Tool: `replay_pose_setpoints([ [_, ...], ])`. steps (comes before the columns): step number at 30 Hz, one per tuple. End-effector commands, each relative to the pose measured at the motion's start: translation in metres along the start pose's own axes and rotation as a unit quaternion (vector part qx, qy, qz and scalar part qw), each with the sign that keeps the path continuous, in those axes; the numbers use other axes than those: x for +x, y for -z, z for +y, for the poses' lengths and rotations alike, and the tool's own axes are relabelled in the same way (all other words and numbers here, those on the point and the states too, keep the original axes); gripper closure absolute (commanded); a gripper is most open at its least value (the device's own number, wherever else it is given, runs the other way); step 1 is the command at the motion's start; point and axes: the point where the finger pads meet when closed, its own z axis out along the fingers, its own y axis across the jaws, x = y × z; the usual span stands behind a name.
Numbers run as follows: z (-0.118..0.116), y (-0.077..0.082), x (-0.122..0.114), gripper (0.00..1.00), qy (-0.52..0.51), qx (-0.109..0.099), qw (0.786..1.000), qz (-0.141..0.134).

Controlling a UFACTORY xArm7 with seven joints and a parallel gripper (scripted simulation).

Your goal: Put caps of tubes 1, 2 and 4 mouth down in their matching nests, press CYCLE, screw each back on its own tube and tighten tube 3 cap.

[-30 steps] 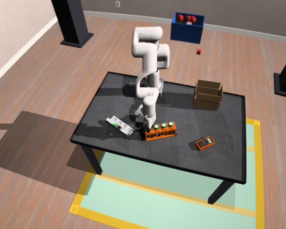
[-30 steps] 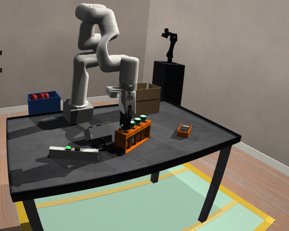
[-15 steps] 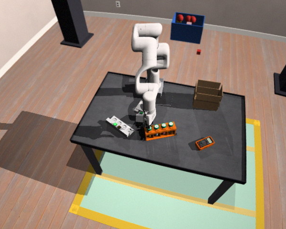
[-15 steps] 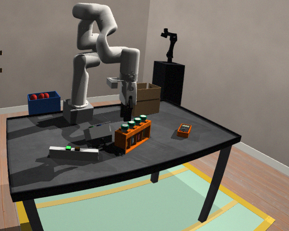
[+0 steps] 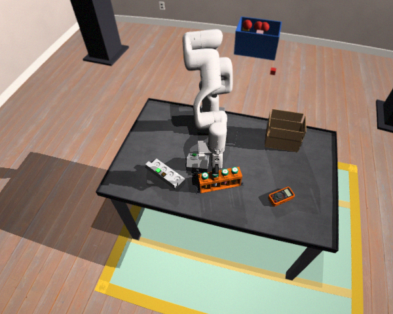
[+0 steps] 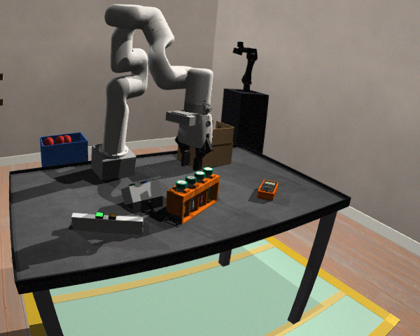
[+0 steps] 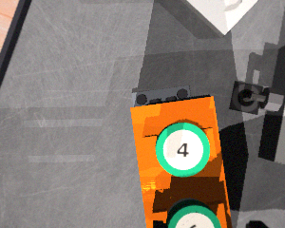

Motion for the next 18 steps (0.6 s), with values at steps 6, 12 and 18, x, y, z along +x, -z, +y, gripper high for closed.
replay_pose_setpoints([
  [6,-0.001,0.001,-0.003,0.54,0.191,0.003,0.981,-0.011],
  [12,-0.001,-0.005,-0.003,0.54,0.191,0.003,0.981,-0.011],
  [18,-0.001,-0.017,-0.004,0.54,0.191,0.003,0.981,-0.011],
])
